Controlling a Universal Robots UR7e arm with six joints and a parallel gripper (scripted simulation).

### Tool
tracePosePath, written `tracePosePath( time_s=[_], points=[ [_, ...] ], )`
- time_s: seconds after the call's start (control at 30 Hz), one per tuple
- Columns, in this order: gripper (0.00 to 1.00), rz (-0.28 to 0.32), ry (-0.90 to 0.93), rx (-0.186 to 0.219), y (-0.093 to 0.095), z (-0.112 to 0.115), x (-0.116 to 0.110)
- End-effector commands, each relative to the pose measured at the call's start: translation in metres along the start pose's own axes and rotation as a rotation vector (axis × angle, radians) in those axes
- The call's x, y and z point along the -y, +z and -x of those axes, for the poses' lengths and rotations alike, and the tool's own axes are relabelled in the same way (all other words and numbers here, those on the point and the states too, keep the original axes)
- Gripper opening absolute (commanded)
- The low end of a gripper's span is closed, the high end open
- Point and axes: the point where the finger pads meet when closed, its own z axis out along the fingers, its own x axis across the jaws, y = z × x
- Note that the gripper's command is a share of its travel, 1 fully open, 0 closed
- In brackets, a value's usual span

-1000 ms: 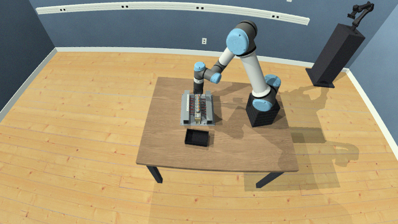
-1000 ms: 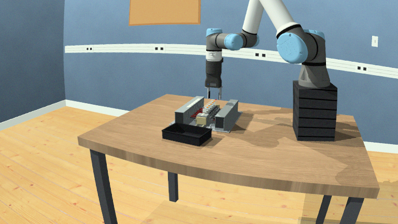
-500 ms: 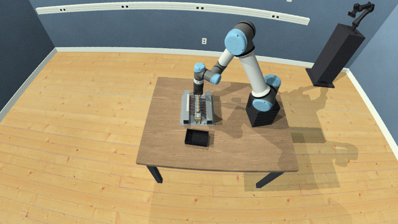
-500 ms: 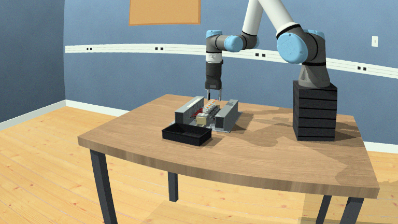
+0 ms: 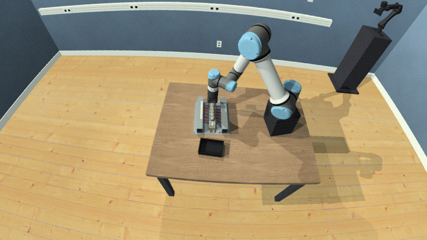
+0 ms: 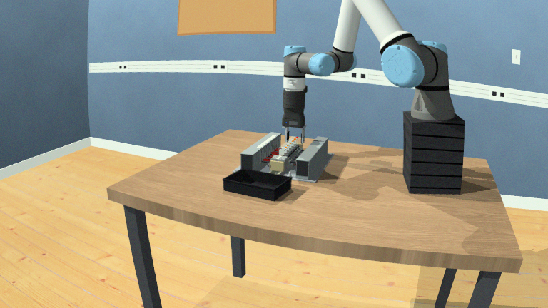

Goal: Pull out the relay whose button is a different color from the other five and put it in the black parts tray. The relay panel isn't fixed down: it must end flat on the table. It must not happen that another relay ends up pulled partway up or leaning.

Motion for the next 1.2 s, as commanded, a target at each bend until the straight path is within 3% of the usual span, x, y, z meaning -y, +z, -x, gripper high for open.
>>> tracePosePath(
  time_s=[0.0,1.17],
  points=[
    [0.98,-0.001,0.000,0.001,0.0036,0.0006,0.0003],
    [0.98,-0.001,0.000,0.001,0.0081,0.0005,0.0003]
  ],
)
